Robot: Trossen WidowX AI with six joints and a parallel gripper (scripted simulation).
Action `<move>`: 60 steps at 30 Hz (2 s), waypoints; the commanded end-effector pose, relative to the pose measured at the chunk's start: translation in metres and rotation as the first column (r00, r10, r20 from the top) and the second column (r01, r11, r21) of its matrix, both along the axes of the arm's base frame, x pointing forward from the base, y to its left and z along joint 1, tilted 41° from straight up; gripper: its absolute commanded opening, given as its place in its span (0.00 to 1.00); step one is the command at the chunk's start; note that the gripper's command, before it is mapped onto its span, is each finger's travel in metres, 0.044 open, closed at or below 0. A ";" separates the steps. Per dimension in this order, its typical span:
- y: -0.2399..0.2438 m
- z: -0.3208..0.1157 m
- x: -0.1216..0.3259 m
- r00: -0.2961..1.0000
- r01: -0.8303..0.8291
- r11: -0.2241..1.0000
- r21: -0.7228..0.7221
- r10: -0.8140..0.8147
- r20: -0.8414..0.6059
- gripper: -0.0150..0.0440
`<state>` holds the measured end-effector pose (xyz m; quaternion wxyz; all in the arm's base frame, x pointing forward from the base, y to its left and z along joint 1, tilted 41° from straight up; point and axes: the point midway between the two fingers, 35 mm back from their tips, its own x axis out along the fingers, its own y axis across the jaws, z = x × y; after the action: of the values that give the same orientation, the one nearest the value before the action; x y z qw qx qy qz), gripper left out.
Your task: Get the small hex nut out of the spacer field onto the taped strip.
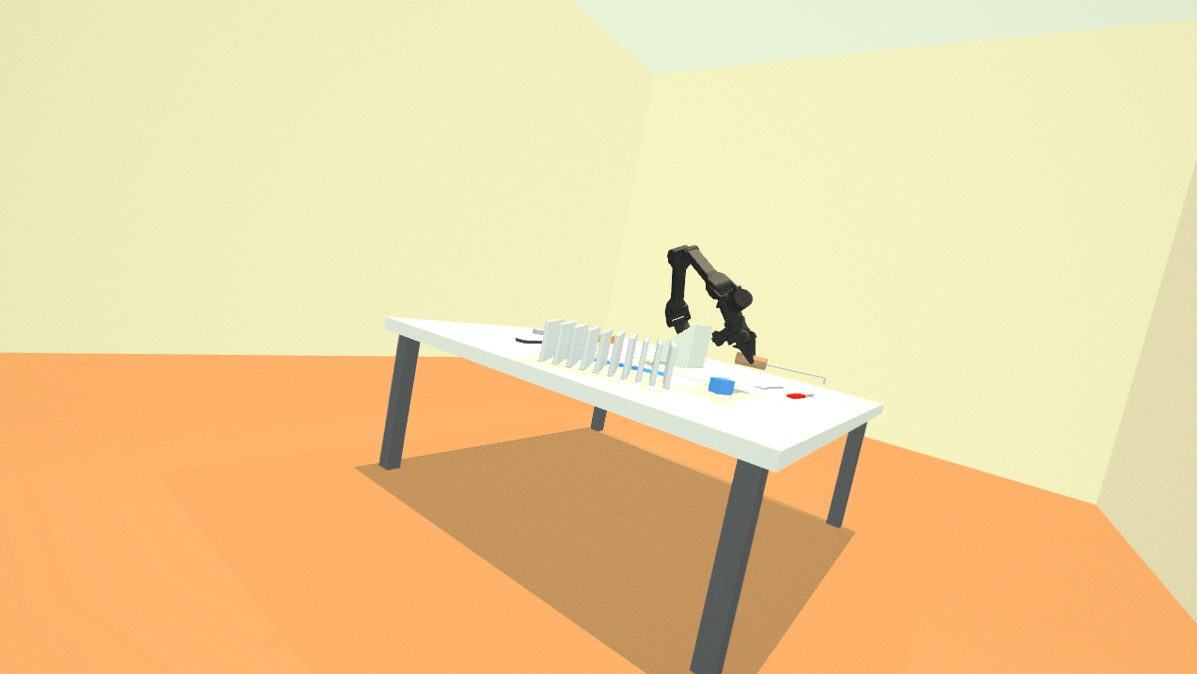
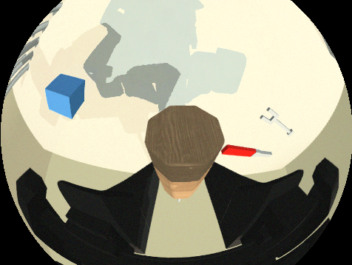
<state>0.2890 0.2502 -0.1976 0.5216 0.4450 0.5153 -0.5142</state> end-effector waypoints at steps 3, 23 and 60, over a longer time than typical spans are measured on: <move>-0.010 -0.010 -0.003 1.000 -0.001 1.000 -0.009 0.000 -0.009 0.25; -0.030 -0.031 -0.007 1.000 0.000 1.000 -0.010 0.000 -0.009 0.25; -0.050 -0.050 -0.010 1.000 0.002 1.000 -0.009 -0.002 -0.004 0.65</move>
<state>0.2787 0.2000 -0.2483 0.5220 0.4420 0.5135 -0.5182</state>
